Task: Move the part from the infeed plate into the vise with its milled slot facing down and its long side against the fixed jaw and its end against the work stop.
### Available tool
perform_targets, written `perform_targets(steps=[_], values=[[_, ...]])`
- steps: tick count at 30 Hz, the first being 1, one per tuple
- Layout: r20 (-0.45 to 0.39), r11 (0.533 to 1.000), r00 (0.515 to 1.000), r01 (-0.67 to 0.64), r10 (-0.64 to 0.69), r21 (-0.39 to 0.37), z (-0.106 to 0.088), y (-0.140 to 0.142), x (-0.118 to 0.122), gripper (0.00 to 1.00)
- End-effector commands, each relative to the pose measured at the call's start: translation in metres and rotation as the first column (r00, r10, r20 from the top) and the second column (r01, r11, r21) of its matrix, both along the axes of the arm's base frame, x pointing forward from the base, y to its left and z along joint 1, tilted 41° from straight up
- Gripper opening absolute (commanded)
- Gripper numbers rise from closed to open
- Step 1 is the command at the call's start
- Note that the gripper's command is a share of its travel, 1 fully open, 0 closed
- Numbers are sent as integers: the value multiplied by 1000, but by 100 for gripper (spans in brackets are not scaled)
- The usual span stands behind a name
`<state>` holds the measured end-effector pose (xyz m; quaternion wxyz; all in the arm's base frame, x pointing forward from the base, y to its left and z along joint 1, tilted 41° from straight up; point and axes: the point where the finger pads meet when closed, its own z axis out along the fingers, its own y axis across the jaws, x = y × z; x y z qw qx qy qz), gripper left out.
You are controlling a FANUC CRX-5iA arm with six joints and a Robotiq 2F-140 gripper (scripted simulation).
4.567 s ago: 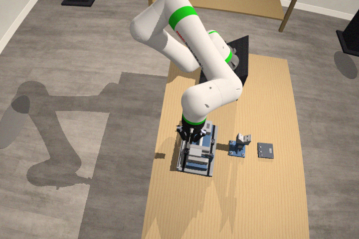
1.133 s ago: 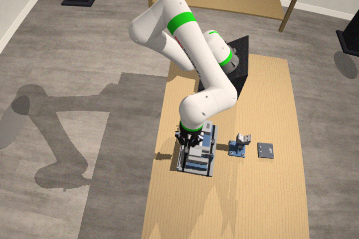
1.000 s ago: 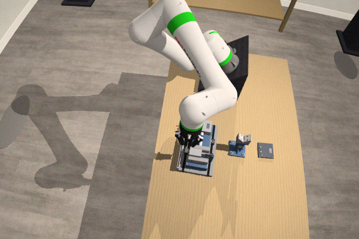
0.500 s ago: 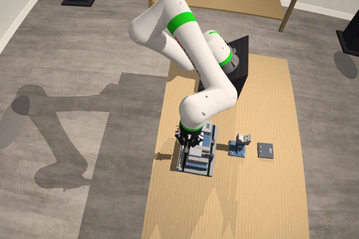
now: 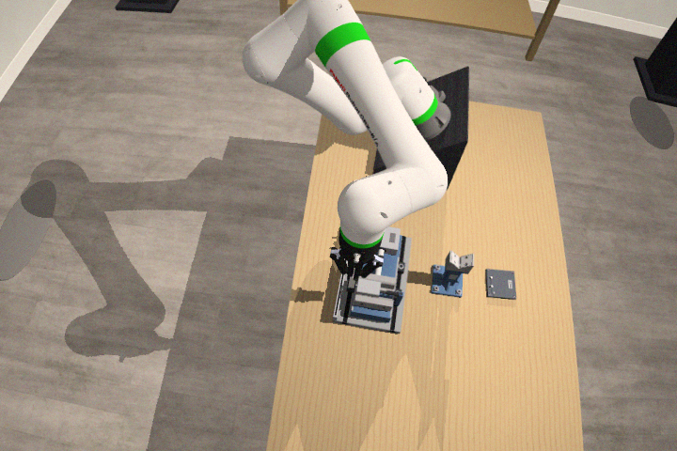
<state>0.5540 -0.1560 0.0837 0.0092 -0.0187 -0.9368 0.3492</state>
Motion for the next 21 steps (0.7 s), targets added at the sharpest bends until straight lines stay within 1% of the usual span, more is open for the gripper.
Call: perform_targets(steps=[1,21], values=[[0,1000,1000,0,0,0,0,0,0,0],[0,1000,1000,0,0,0,-2,-1,0,0]])
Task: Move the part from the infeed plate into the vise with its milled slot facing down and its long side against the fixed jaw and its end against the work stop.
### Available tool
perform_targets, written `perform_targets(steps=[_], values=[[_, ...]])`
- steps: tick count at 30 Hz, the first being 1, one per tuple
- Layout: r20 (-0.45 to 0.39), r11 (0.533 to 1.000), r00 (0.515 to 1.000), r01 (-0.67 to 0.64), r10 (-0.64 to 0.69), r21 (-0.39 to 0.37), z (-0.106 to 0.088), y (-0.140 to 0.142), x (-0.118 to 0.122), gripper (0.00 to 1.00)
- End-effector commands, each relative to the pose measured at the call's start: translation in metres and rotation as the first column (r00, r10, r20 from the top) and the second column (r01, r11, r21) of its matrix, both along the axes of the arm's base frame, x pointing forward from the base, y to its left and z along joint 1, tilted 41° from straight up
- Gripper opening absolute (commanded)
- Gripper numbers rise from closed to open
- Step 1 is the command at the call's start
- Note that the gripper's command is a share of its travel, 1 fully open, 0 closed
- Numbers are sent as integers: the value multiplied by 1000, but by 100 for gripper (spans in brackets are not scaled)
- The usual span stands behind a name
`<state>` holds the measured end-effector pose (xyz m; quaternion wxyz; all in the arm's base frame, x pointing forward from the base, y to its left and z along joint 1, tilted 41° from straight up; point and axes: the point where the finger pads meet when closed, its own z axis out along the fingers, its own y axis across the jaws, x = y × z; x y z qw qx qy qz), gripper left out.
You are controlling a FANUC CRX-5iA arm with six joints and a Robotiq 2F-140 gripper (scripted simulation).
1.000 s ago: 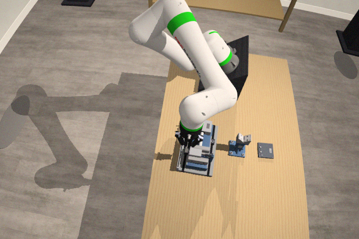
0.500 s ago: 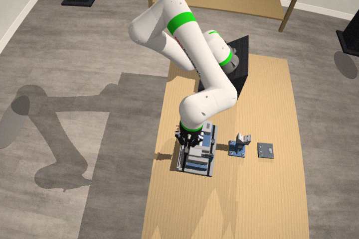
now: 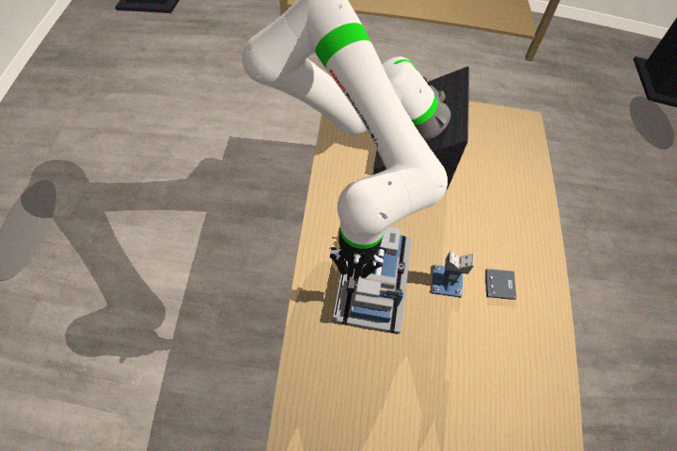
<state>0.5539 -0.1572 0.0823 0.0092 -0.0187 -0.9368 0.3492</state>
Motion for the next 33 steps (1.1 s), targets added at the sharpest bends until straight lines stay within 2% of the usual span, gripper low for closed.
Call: perform_targets(steps=[1,33], values=[[0,1000,1000,0,0,0,0,0,0,0],[0,1000,1000,0,0,0,-6,-5,0,0]])
